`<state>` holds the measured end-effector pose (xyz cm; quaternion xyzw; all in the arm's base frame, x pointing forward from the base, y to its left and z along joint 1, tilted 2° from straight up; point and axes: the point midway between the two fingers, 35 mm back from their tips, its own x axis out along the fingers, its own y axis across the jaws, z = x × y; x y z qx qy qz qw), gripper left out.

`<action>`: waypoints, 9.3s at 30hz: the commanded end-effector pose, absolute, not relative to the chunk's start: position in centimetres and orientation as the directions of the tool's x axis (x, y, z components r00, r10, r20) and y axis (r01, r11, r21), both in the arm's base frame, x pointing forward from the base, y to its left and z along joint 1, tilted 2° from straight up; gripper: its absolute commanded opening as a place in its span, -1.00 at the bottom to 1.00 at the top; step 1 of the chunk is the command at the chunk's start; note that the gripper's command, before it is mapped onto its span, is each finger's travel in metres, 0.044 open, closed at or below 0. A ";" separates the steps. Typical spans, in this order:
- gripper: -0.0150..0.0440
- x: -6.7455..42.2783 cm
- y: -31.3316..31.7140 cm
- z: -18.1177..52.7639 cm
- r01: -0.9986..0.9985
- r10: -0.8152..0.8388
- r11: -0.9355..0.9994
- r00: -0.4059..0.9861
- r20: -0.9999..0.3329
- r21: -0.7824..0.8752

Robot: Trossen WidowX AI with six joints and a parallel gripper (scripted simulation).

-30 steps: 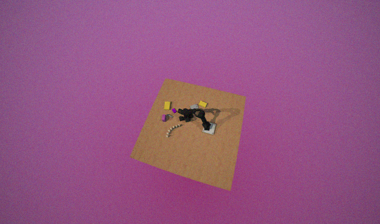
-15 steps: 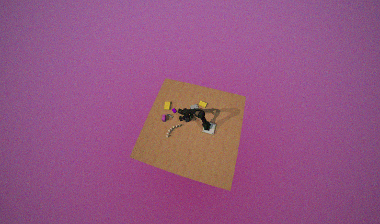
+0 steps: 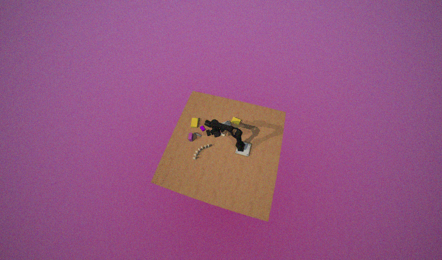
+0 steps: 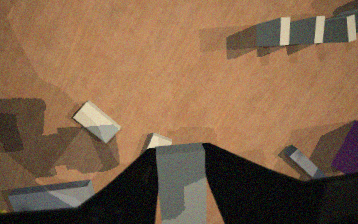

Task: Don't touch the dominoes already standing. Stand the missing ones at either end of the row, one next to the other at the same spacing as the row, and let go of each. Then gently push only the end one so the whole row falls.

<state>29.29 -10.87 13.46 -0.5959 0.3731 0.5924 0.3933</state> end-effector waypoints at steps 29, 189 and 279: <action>-0.13 22.9 6.3 15.9 -0.830 0.036 0.557 0.014 -0.999 0.009; -0.13 21.3 4.4 1.1 -0.831 0.830 0.556 0.554 -0.072 0.017; 1.00 23.2 6.7 2.2 -0.831 0.037 0.556 0.013 -0.999 0.009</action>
